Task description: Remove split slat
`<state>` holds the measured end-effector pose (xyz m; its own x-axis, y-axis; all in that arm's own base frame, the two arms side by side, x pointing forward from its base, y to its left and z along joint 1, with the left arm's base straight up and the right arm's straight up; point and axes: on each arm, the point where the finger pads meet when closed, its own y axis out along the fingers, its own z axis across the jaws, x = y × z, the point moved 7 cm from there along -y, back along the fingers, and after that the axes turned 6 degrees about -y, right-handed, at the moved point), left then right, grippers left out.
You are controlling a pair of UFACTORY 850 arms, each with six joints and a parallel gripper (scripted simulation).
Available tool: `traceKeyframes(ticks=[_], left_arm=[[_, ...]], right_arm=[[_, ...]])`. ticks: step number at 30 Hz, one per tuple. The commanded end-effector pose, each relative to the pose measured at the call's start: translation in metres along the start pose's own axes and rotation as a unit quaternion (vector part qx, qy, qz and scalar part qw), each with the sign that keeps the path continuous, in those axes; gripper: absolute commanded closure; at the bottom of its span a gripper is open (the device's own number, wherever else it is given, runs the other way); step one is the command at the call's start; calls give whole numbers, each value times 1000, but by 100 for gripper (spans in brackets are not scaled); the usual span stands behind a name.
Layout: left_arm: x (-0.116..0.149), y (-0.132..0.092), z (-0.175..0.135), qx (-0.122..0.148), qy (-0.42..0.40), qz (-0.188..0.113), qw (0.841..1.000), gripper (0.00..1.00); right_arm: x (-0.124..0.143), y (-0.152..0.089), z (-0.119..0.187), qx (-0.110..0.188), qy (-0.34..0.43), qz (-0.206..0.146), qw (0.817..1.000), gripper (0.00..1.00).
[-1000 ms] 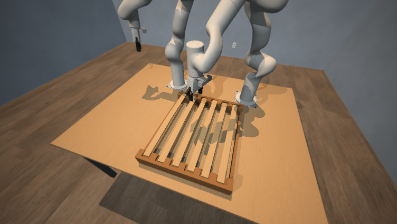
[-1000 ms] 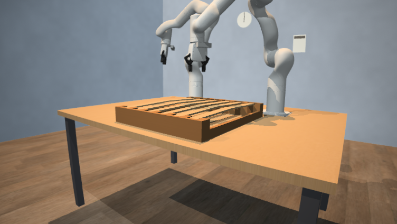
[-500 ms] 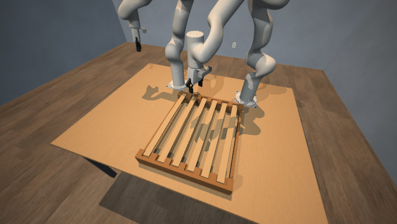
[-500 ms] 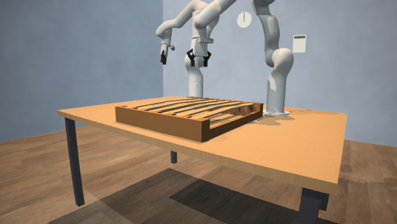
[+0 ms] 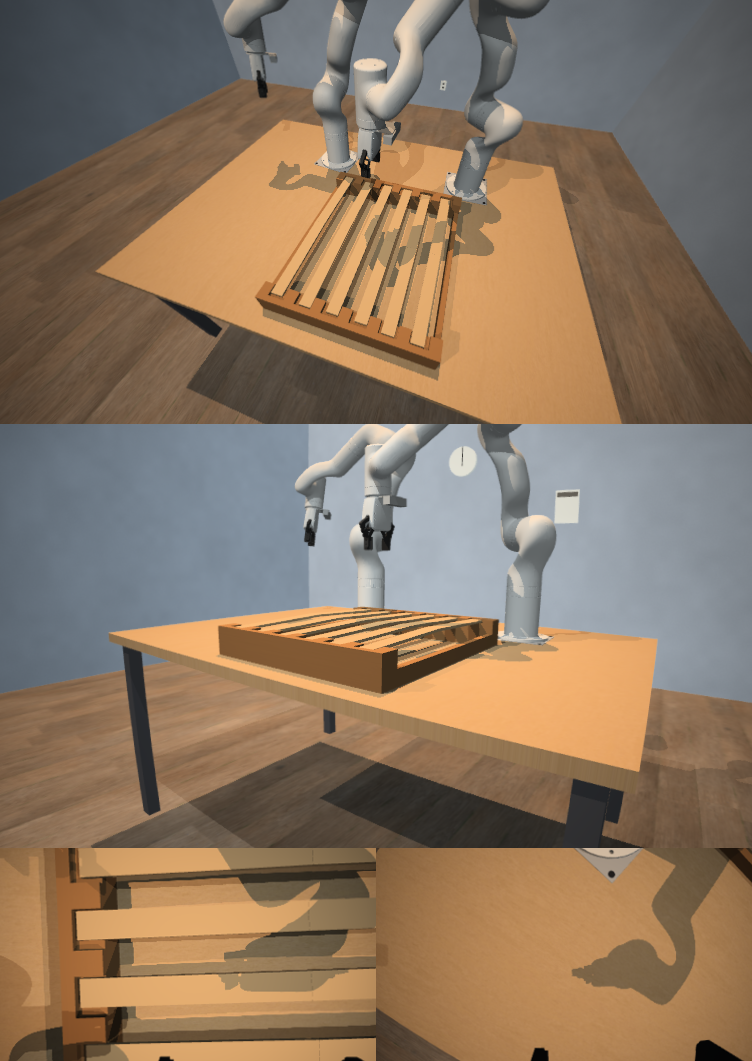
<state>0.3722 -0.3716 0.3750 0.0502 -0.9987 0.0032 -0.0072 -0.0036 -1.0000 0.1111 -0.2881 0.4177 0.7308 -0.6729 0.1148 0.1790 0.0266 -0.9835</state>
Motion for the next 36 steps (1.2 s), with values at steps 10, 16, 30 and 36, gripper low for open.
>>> traceKeyframes(ticks=[10, 16, 30, 36], left_arm=[[1, -1, 0, 3, -165, 1, 986, 0], [1, -1, 0, 4, -180, 1, 984, 0], [1, -1, 0, 4, -347, 0, 938, 0], [1, -1, 0, 4, -347, 0, 938, 0]], right_arm=[[0, -1, 0, 0, 0, -1, 1000, 0], [0, -1, 0, 0, 0, -1, 1000, 0], [0, -1, 0, 0, 0, -1, 1000, 0], [0, -1, 0, 0, 0, -1, 1000, 0]])
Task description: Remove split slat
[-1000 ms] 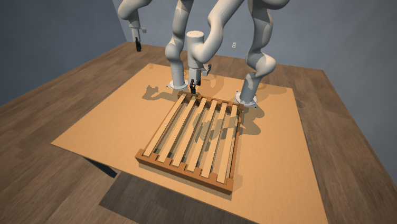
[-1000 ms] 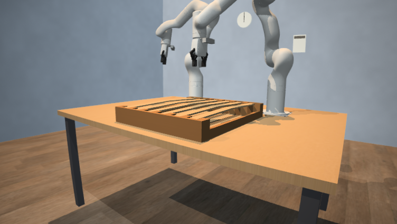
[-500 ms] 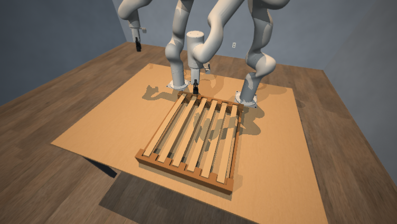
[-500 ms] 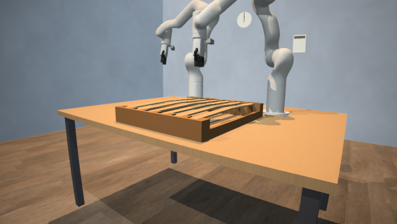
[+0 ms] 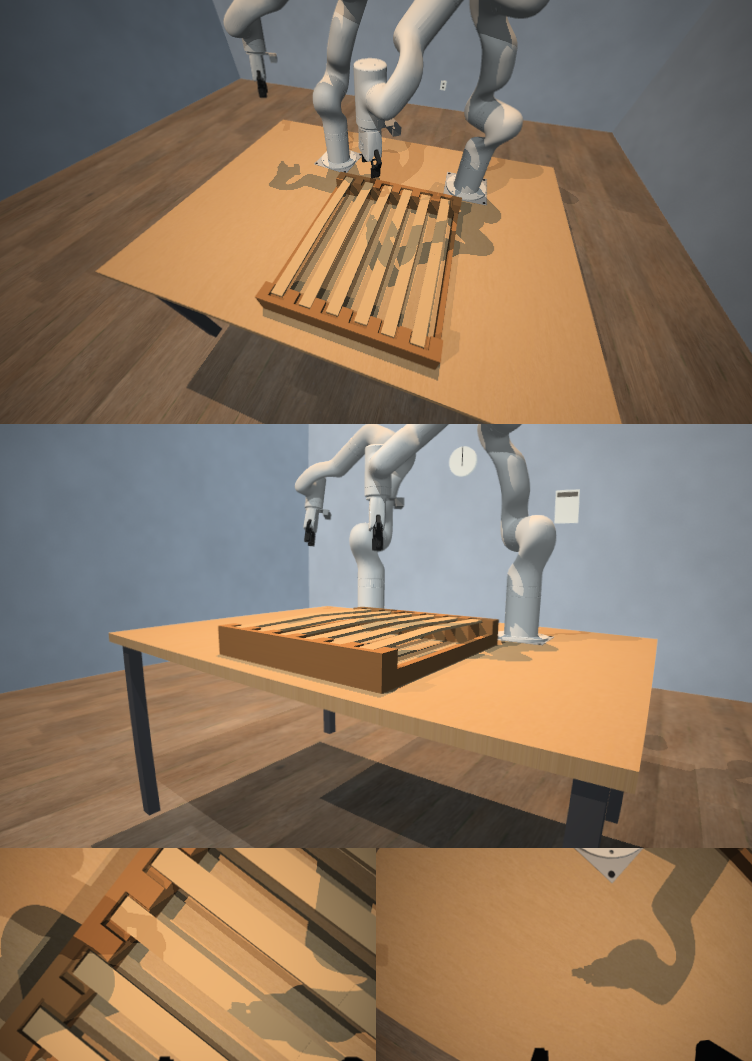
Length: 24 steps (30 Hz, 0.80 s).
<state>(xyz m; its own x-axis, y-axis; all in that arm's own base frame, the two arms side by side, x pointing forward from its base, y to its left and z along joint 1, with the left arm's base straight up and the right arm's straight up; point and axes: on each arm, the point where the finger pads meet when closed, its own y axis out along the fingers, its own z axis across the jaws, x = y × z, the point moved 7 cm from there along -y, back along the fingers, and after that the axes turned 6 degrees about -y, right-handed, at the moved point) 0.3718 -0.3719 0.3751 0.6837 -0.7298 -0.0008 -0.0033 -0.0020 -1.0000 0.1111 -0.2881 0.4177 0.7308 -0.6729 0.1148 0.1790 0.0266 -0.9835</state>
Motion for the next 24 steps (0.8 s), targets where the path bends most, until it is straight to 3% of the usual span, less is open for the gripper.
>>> traceKeyframes(ticks=[1, 4, 5, 9, 21, 22, 24], left_arm=[[1, -1, 0, 2, -3, -1, 1000, 0], [1, -1, 0, 2, -3, -1, 1000, 0], [0, -1, 0, 2, -142, -1, 990, 0], [0, -1, 0, 2, -175, -2, 984, 0], [0, -1, 0, 2, -175, -2, 984, 0], [0, -1, 0, 2, -310, -2, 951, 0], [0, -1, 0, 2, -315, -2, 949, 0]], right_arm=[[0, -1, 0, 0, 0, -1, 1000, 0], [0, -1, 0, 0, 0, -1, 1000, 0], [0, -1, 0, 0, 0, -1, 1000, 0], [0, -1, 0, 0, 0, -1, 1000, 0], [0, -1, 0, 0, 0, -1, 1000, 0], [0, -1, 0, 0, 0, -1, 1000, 0], [0, -1, 0, 0, 0, -1, 1000, 0]])
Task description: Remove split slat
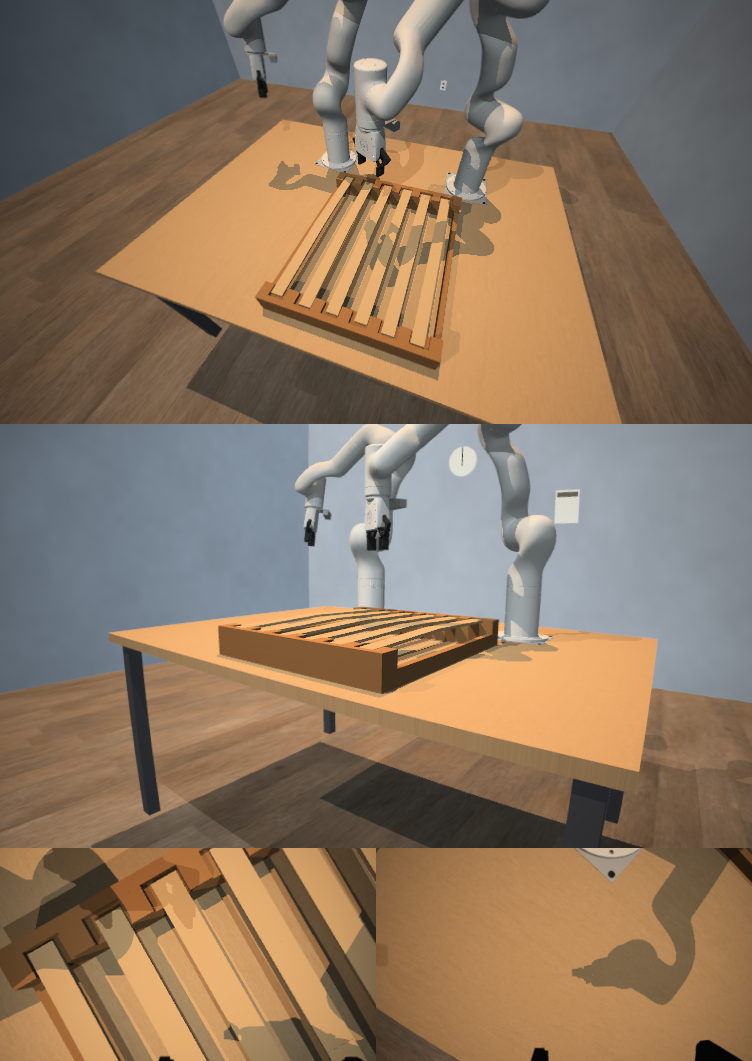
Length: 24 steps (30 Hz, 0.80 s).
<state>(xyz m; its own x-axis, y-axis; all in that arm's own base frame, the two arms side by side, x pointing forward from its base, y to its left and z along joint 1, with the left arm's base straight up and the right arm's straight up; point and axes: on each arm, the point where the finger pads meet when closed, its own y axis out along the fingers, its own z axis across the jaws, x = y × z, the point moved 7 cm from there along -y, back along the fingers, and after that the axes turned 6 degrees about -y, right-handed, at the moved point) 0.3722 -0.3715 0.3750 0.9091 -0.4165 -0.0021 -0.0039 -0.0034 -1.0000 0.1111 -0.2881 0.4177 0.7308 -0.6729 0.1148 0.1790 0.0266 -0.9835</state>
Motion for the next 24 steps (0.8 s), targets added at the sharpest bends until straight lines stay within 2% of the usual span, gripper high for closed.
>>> traceKeyframes(ticks=[1, 14, 15, 24], left_arm=[[0, -1, -1, 2, -139, -3, 990, 0], [0, -1, -1, 2, -155, -3, 988, 0], [0, -1, -1, 3, -252, -3, 968, 0], [0, -1, -1, 3, -252, -3, 968, 0]], right_arm=[[0, -1, 0, 0, 0, -1, 1000, 0], [0, -1, 0, 0, 0, -1, 1000, 0], [0, -1, 0, 0, 0, -1, 1000, 0], [0, -1, 0, 0, 0, -1, 1000, 0]])
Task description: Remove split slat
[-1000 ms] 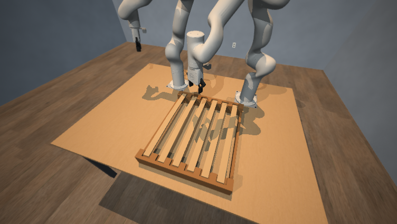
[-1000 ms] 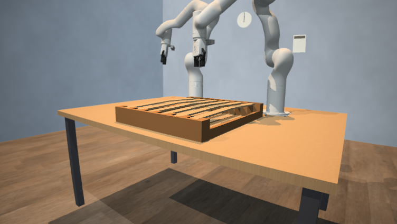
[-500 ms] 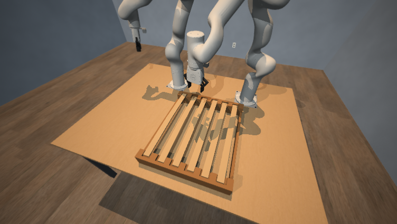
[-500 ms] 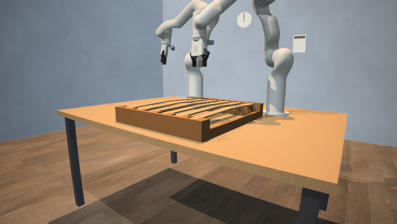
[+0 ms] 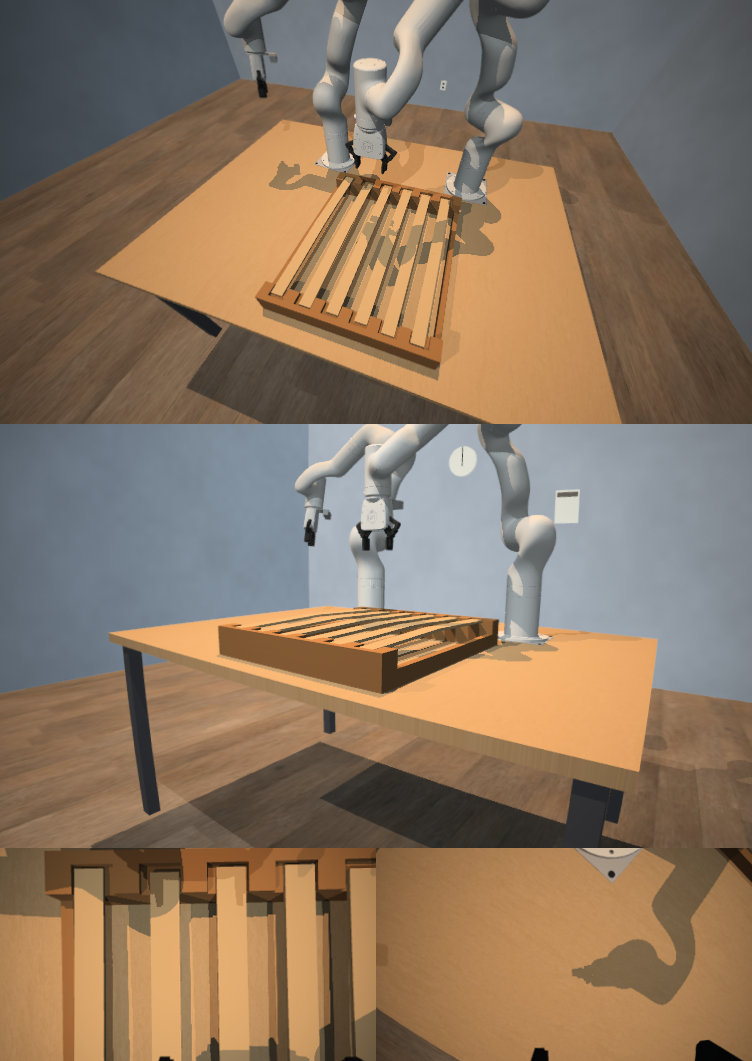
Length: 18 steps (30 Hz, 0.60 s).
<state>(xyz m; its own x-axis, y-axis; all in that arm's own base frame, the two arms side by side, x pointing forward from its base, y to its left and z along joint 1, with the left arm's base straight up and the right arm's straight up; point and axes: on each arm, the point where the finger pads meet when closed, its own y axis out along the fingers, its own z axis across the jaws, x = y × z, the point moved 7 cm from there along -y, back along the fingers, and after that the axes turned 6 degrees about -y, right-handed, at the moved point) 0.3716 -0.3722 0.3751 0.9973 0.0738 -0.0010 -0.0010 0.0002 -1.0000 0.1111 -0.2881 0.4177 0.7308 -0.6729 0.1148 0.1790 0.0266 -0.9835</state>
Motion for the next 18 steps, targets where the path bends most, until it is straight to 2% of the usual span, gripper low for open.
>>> traceKeyframes(ticks=[1, 7, 8, 18], left_arm=[[0, -1, 0, 0, -3, -2, 1000, 0], [0, -1, 0, 0, -3, -2, 1000, 0], [42, 42, 2, 0, -3, -2, 1000, 0], [42, 42, 2, 0, -3, -2, 1000, 0]], right_arm=[[0, -1, 0, 0, 0, -1, 1000, 0], [0, -1, 0, 0, 0, -1, 1000, 0], [0, -1, 0, 0, 0, -1, 1000, 0], [0, -1, 0, 0, 0, -1, 1000, 0]])
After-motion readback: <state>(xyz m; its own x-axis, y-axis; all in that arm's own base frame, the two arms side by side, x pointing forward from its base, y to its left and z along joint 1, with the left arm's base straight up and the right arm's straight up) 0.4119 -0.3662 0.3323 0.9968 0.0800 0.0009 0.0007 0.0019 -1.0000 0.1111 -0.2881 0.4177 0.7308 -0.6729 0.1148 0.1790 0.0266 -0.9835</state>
